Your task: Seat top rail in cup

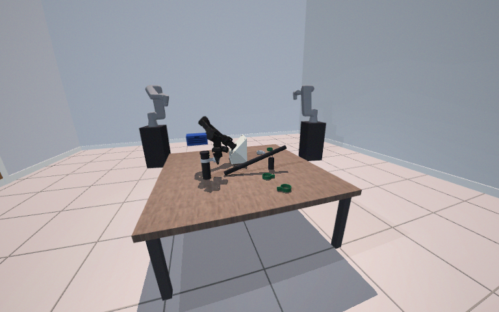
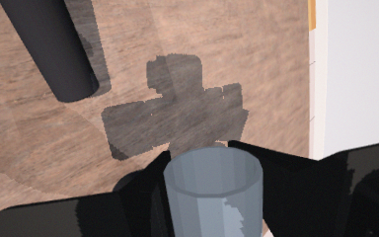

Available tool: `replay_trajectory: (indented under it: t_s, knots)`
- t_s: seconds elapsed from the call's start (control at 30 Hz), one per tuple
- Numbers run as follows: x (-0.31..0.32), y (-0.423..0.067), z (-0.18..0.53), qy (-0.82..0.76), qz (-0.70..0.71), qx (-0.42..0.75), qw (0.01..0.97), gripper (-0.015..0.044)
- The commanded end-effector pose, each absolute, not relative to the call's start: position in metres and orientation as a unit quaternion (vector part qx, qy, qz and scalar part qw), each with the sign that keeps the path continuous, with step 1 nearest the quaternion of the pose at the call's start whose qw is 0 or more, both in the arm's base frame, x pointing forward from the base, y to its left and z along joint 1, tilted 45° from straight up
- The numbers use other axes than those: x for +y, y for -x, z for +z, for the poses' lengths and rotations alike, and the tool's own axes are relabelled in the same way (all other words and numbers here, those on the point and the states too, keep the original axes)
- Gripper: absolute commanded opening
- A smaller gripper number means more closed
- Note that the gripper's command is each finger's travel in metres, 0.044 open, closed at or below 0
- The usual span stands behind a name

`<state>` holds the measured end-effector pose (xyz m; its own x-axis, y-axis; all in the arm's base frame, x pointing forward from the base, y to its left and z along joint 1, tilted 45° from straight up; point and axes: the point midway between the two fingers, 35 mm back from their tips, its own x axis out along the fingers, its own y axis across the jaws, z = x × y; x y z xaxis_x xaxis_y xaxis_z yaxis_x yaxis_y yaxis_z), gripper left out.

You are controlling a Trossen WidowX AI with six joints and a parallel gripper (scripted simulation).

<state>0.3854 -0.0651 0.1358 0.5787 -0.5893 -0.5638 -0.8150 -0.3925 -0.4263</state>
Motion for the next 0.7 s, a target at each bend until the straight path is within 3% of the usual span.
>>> replay_trajectory:
  t_s: [0.0,0.67]
  knots:
    - [-0.0650,-0.3849,0.1357,0.819,0.165,0.428,0.345,0.0000]
    - [-0.0637,-0.3768,0.1340,0.826,0.197,0.415,0.327,0.0000]
